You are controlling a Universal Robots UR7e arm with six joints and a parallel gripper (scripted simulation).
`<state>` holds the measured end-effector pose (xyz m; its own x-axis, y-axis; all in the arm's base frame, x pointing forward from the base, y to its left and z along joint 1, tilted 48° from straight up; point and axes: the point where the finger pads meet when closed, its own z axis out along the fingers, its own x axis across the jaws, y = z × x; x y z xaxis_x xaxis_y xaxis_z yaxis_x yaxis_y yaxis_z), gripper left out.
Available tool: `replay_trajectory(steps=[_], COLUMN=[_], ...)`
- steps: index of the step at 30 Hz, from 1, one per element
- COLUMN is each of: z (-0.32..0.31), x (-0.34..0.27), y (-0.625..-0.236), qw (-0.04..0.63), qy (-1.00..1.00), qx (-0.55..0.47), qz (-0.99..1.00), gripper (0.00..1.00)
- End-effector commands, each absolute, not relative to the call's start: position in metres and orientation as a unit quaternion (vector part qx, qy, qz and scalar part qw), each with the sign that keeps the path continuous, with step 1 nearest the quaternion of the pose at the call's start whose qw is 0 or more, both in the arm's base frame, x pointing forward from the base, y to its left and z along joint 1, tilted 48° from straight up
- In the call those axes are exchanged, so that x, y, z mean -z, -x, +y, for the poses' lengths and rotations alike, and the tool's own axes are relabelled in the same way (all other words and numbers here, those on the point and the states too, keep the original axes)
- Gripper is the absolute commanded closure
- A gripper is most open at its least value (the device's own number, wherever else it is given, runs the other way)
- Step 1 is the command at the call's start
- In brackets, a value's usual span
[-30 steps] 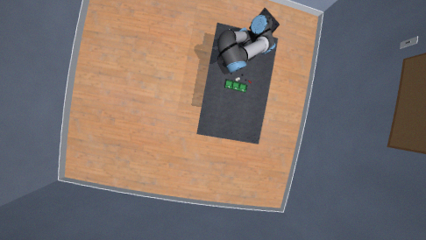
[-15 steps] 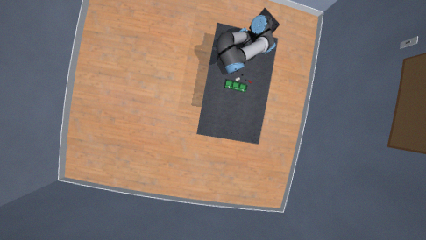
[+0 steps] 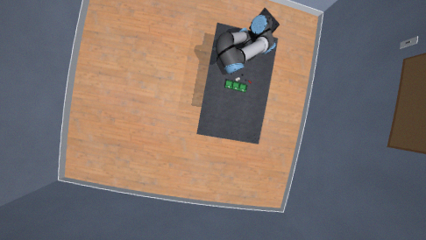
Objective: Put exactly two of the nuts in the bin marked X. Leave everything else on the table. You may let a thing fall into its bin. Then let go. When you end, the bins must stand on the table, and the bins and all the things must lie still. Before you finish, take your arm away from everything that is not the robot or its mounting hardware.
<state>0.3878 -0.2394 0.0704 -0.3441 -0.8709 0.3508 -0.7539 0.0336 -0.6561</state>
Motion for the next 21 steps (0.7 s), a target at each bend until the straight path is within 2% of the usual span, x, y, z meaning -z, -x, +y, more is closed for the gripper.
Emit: replay_trajectory(steps=[1, 14, 21], z=[-0.239, -0.239, -0.253], x=[-0.071, -0.07, -0.051], y=[-0.387, -0.387, -0.404], qw=[0.073, 0.073, 0.073], qy=[0.568, 0.568, 0.568], qx=[0.402, 0.402, 0.402], qz=[0.715, 0.715, 0.714], gripper=[0.36, 0.36, 0.36])
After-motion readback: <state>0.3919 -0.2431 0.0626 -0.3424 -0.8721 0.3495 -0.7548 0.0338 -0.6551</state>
